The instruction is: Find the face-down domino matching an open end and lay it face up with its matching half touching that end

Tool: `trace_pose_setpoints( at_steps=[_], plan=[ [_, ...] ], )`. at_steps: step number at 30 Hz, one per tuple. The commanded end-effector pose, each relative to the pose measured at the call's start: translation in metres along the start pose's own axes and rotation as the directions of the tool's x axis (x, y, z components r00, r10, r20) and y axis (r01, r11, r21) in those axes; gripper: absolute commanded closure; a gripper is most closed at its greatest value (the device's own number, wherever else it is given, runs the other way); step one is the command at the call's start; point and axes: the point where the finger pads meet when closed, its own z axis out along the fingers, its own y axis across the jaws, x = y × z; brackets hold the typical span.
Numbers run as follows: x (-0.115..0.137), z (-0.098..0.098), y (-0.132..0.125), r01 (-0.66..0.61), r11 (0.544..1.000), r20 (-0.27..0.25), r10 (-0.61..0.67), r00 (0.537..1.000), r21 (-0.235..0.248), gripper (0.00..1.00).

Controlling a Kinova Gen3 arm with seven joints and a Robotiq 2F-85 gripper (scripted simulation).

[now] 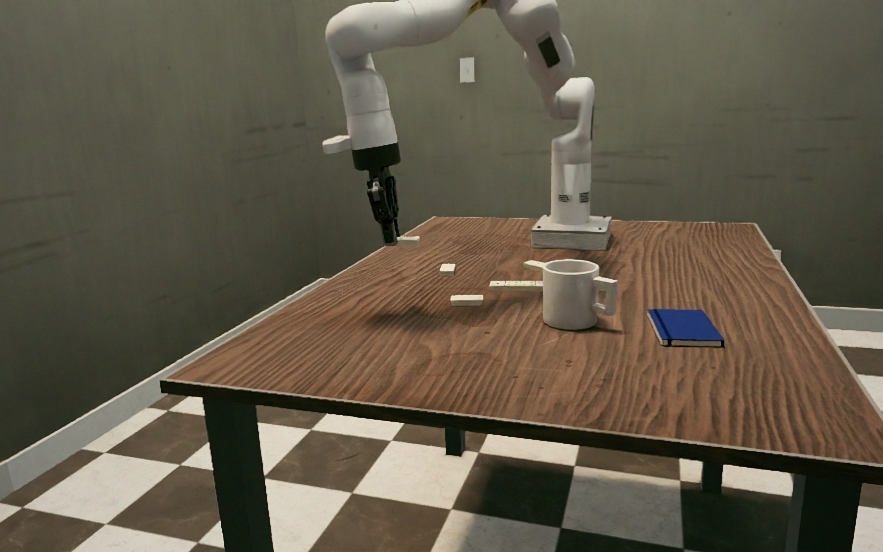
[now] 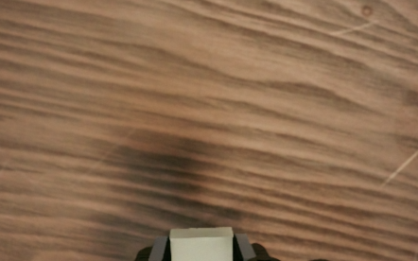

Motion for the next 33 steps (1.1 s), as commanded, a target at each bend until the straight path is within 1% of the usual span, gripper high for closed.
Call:
trace_pose_setpoints(
  at_steps=[1,12,15,17,25,31,33],
  plan=[
    [0.0001,-0.0015,-0.0005,0.005,1.0,-0.004,-0.005,1.0,0.006,0.68],
    [0.001,-0.0026,-0.0002,0.075,0.996,-0.045,-0.073,0.996,0.046,0.68],
    [0.0009,-0.0027,-0.0004,0.101,0.993,-0.059,-0.098,0.993,0.064,0.68],
    [0.0009,-0.0027,-0.0004,0.101,0.993,-0.059,-0.098,0.993,0.064,0.68],
    [-0.0001,-0.0024,0.0015,0.186,0.976,-0.111,-0.173,0.979,0.113,0.68],
    [-0.0007,-0.0027,0.0014,0.262,0.952,-0.157,-0.238,0.958,0.159,0.68],
    [-0.0009,-0.0027,0.0018,0.276,0.947,-0.167,-0.249,0.954,0.166,0.68]
  ],
)
